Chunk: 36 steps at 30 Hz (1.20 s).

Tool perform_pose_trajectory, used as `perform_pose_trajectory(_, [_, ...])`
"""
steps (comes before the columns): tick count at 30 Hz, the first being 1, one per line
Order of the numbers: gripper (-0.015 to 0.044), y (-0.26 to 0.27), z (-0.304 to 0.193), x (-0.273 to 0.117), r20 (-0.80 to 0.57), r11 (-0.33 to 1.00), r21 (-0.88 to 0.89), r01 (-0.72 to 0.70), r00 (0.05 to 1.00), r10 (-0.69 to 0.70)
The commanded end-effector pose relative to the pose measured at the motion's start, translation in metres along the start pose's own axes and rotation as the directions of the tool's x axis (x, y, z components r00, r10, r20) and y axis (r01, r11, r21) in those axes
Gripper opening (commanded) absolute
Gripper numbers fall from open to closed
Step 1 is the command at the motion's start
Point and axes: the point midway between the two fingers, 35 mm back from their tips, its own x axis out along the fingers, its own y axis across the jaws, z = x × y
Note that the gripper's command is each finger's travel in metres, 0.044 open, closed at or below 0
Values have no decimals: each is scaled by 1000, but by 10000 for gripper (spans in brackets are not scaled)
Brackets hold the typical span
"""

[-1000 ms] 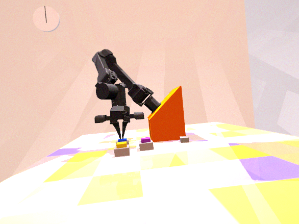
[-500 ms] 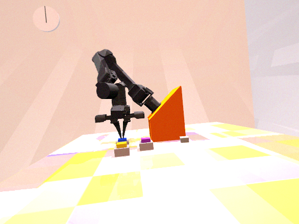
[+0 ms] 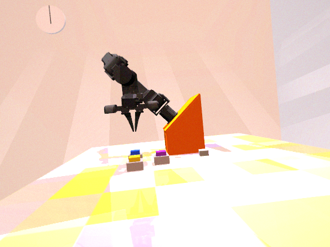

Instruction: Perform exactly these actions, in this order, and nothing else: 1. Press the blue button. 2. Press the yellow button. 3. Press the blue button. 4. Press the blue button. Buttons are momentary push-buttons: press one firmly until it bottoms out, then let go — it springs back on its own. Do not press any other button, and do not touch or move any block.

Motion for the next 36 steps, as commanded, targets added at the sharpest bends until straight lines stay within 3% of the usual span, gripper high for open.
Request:
perform_pose_trajectory(1, [20, -3, -2, -20, 7, 1000, 11, 12, 1000, -12])
perform_pose_trajectory(6, [20, -4, 5, -22, 7, 1000, 12, 12, 1000, -12])
perform_pose_trajectory(16, [20, -2, 112, -22, 12, 1000, 16, 12, 1000, -12])
perform_pose_trajectory(22, [20, -1, 114, -19, 12, 1000, 17, 12, 1000, -12])
perform_pose_trajectory(27, [20, -3, 115, 37, 12, 1000, 17, 15, 1000, -15])
perform_pose_trajectory(36, [20, -3, 115, 45, 12, 1000, 17, 15, 1000, -15])
